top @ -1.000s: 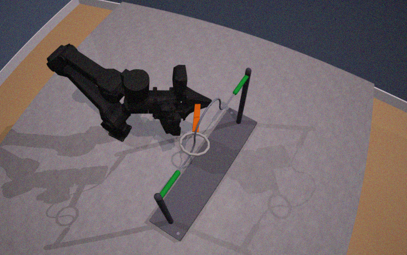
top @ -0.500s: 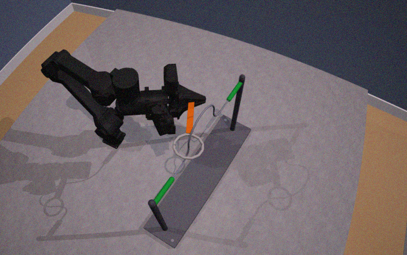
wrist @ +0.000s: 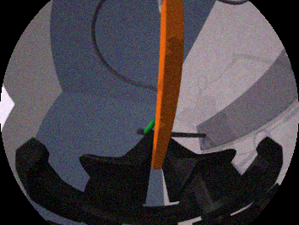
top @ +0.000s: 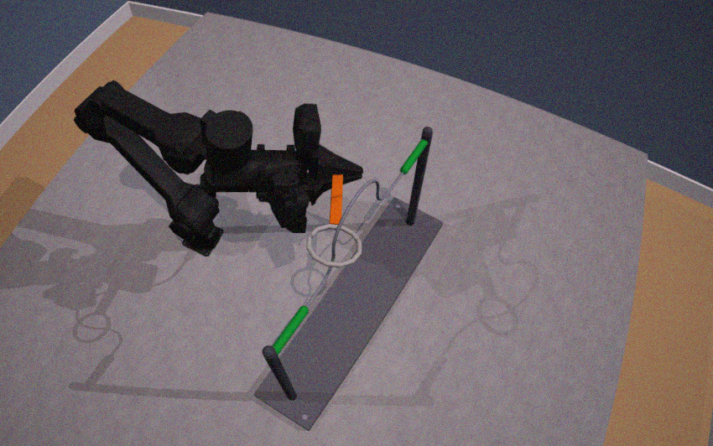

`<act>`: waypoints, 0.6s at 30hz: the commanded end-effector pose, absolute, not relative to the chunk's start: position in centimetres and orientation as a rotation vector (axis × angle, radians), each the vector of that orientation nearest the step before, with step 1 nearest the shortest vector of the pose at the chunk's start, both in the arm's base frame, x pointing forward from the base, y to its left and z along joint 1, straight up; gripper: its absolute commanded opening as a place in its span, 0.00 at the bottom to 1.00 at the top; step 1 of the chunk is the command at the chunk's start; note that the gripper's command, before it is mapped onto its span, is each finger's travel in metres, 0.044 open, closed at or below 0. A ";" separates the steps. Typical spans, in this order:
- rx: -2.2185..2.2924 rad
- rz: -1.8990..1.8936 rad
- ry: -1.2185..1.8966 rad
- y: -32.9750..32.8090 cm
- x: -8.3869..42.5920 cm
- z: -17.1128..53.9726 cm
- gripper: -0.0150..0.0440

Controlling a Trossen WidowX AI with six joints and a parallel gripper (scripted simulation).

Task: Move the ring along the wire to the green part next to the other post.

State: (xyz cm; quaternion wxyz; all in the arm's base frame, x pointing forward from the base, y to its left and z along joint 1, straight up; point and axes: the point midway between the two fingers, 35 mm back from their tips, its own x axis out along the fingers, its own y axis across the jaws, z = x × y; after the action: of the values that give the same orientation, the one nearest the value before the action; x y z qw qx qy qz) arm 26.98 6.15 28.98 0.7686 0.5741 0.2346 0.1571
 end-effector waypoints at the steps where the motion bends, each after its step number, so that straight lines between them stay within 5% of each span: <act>1: 1.181 0.314 0.519 6.0 27.0 28.8 0.00; 18: 0.888 0.185 0.583 5.1 26.9 27.1 0.00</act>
State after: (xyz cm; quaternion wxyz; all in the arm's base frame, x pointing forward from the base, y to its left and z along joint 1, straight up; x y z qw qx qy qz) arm 26.91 5.33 27.27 0.8449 0.4494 0.2728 0.0988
